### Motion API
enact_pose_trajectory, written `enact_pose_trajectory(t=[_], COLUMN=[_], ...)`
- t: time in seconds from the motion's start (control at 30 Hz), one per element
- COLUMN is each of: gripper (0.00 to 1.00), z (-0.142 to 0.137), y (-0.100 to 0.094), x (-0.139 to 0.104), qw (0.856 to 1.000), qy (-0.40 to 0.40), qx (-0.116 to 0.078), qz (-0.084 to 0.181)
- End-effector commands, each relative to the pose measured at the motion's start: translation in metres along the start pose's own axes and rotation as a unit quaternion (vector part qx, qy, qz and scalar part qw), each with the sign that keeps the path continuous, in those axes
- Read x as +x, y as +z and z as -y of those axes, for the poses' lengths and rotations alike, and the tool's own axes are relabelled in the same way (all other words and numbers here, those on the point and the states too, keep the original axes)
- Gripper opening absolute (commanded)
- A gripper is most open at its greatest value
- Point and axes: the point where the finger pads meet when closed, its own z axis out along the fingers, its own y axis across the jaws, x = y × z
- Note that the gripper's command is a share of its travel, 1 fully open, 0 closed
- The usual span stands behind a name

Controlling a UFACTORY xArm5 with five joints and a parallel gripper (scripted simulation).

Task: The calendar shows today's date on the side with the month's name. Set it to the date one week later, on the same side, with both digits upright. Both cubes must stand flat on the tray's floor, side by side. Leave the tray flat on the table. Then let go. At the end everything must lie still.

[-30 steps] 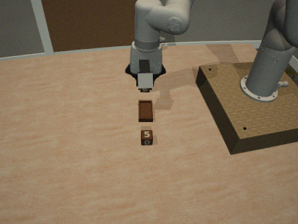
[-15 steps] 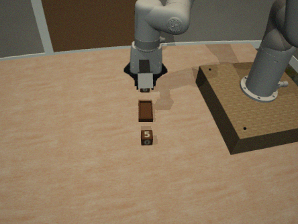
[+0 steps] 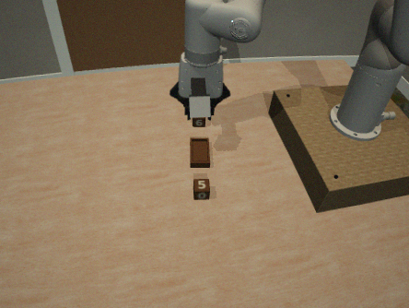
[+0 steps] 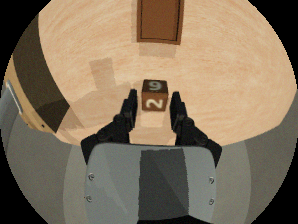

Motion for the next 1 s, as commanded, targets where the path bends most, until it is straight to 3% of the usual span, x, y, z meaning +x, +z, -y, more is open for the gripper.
enact_pose_trajectory(t=[0.0, 0.4, 0.7, 0.73, 0.97], gripper=[0.49, 0.49, 0.49, 1.0, 1.0], z=[-0.001, -0.001, -0.001, -0.001, -0.001], y=[-0.022, -0.071, -0.079, -0.079, -0.079], x=[0.0, 0.0, 0.0, 0.0, 0.0], qw=[1.0, 1.0, 1.0, 1.0, 1.0], qy=[0.0, 0.0, 0.0, 0.0, 0.0], qx=[-0.002, -0.002, -0.002, -0.002, -0.002], qz=[0.0, 0.0, 0.0, 0.0, 0.0])
